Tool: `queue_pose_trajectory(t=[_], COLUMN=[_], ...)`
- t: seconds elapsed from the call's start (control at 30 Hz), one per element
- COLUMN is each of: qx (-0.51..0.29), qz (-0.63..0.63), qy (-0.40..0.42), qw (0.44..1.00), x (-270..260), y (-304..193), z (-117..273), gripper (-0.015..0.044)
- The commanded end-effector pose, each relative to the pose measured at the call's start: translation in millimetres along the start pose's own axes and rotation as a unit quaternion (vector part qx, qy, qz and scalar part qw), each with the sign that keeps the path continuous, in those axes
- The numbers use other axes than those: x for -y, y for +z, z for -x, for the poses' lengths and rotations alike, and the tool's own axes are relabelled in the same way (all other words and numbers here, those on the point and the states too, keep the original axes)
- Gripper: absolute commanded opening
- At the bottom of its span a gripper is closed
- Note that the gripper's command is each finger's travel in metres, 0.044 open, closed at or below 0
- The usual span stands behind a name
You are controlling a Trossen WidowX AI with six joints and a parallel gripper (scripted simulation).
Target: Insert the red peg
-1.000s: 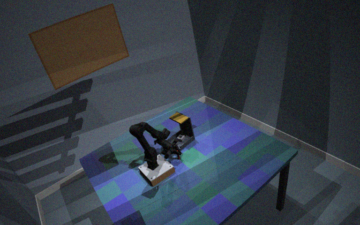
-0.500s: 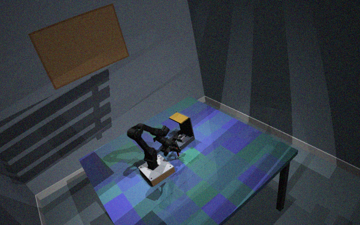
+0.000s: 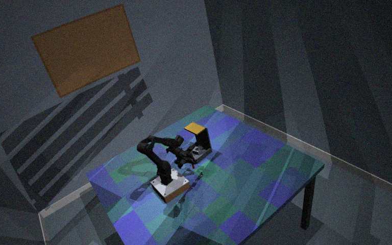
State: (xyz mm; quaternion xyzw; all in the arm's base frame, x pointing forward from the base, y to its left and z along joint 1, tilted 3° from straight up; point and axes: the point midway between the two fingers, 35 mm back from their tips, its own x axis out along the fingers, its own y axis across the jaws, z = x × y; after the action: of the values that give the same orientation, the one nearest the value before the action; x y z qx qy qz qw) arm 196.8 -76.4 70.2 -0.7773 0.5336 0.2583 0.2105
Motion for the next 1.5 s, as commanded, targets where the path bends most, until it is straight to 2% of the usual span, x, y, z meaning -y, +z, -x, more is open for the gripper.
queue_pose_trajectory(t=[0.0,0.73,1.47], qx=[0.006,0.029,0.012], qz=[0.011,0.121,0.231], qy=[-0.022,-0.161,-0.308], qw=[1.000,0.979,0.923], x=[9.9,72.7,130.6], y=[1.7,24.5,45.2], z=[2.7,21.9,59.1], gripper=[0.0000,0.0000,0.0000])
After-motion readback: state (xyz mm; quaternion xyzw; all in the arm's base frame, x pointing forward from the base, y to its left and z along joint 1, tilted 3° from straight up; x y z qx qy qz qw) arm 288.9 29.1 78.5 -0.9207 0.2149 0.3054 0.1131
